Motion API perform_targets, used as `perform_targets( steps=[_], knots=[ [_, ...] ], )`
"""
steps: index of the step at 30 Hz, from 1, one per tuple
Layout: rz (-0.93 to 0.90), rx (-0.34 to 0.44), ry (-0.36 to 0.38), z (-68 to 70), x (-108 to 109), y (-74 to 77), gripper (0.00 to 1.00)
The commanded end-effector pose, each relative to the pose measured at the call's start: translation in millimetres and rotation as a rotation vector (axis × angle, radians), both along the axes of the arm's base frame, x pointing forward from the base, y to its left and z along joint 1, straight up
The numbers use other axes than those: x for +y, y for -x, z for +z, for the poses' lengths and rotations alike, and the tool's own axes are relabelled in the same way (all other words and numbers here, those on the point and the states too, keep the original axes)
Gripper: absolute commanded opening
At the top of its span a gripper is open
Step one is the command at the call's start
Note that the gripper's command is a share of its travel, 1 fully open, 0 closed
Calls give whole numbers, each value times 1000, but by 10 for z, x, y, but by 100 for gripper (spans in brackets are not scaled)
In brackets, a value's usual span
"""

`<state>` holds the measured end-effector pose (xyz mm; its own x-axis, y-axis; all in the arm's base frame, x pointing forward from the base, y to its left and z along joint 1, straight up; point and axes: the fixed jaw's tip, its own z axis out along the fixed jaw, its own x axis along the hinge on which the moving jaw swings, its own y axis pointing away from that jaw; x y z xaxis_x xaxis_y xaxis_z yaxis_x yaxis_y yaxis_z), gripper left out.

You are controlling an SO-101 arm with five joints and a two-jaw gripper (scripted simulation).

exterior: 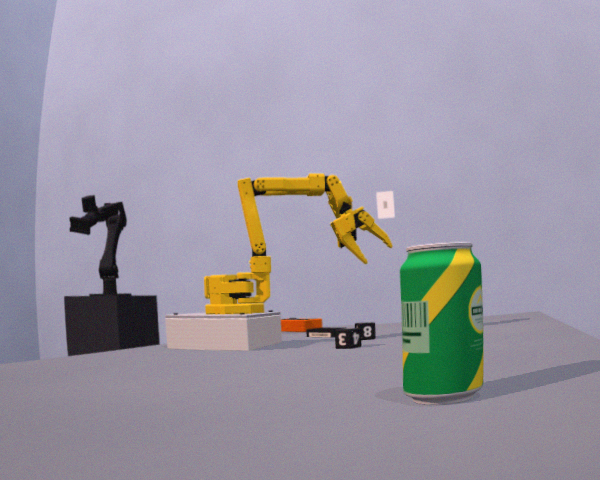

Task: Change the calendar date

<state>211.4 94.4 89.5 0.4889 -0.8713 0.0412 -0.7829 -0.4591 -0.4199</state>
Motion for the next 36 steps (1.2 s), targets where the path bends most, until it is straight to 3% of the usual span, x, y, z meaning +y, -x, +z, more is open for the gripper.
perform_targets(
  steps=[1,24,36],
  knots=[
    [-8,-62,-28,156,-13,-25,35],
    [-89,-59,-59,173,-53,-49,35],
    [-381,-22,-159,165,-204,-127,35]
  ],
)
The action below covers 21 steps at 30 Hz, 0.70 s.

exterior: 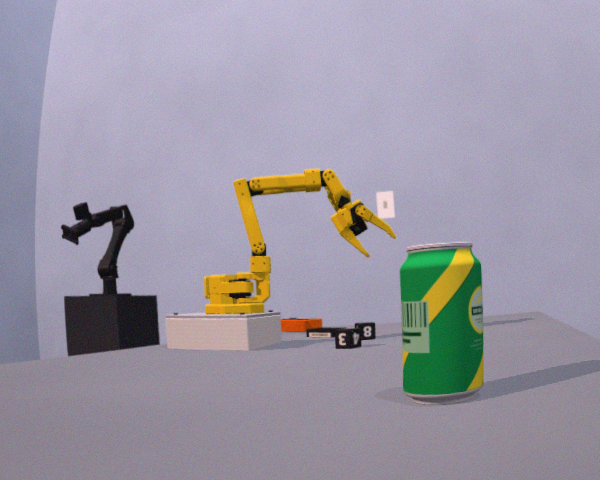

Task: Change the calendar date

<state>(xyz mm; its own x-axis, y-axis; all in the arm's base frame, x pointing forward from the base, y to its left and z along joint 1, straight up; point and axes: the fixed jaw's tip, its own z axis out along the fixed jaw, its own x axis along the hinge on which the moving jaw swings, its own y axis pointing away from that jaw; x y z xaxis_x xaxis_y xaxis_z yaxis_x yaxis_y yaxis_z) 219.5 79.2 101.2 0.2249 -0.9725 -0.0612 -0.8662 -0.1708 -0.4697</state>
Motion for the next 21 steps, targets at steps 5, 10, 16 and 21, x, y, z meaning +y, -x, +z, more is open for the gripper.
perform_targets(
  steps=[5,10,16,21],
  knots=[
    [-202,6,-82,46,-110,-73,35],
    [-402,26,-159,42,-220,-121,35],
    [-670,47,-266,37,-375,-181,35],
    [-856,58,-342,35,-487,-218,35]
  ],
)
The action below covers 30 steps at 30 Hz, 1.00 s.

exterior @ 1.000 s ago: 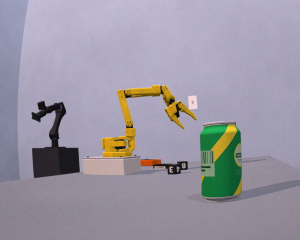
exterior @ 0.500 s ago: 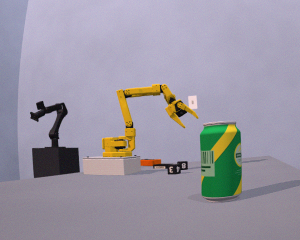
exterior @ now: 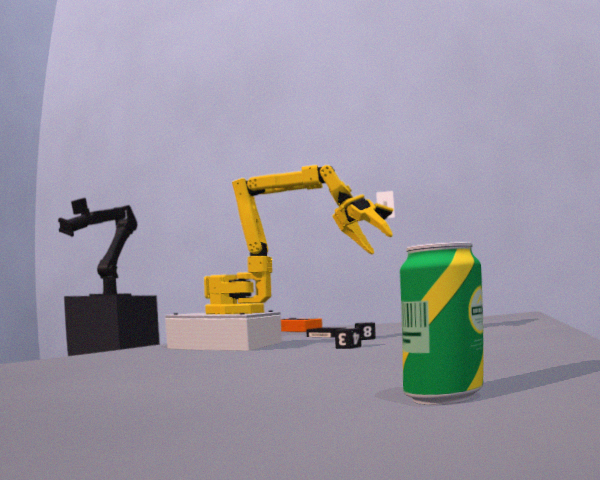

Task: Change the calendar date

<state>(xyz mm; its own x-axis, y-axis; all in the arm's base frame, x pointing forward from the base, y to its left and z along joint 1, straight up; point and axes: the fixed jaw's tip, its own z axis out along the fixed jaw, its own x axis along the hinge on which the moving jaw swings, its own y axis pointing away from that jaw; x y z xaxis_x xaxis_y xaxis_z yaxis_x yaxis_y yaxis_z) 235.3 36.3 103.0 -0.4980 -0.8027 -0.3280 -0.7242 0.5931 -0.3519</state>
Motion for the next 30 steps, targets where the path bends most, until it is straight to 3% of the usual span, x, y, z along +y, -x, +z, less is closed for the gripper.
perform_targets(
  steps=[1,16,30],
  knots=[
    [-103,-6,-43,17,-57,-60,35],
    [-756,-3,-309,13,-483,-153,35],
    [-1096,-20,-454,11,-726,-173,35]
  ],
)
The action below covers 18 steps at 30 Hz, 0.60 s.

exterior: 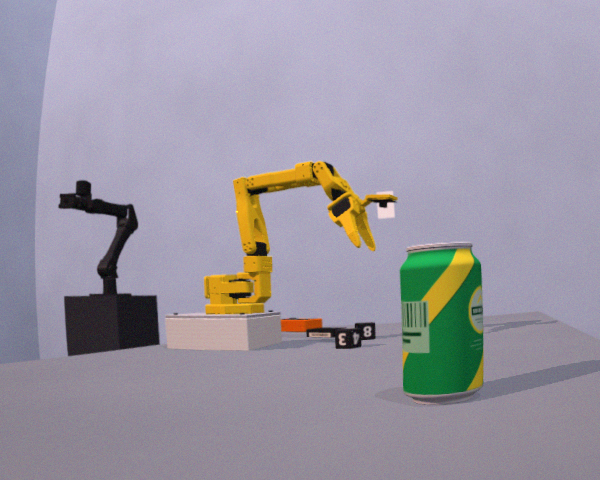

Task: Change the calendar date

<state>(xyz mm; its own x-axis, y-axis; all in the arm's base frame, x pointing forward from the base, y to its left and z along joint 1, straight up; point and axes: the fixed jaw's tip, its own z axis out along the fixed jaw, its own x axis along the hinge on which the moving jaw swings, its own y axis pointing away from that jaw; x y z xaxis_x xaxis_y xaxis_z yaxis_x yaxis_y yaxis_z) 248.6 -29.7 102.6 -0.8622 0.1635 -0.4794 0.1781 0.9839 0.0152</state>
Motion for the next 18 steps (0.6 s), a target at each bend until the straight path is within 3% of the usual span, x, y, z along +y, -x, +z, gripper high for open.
perform_targets(
  steps=[1,18],
  knots=[
    [-93,-18,-34,15,-80,-40,35],
    [-206,-27,-78,14,-162,-41,35]
  ],
)
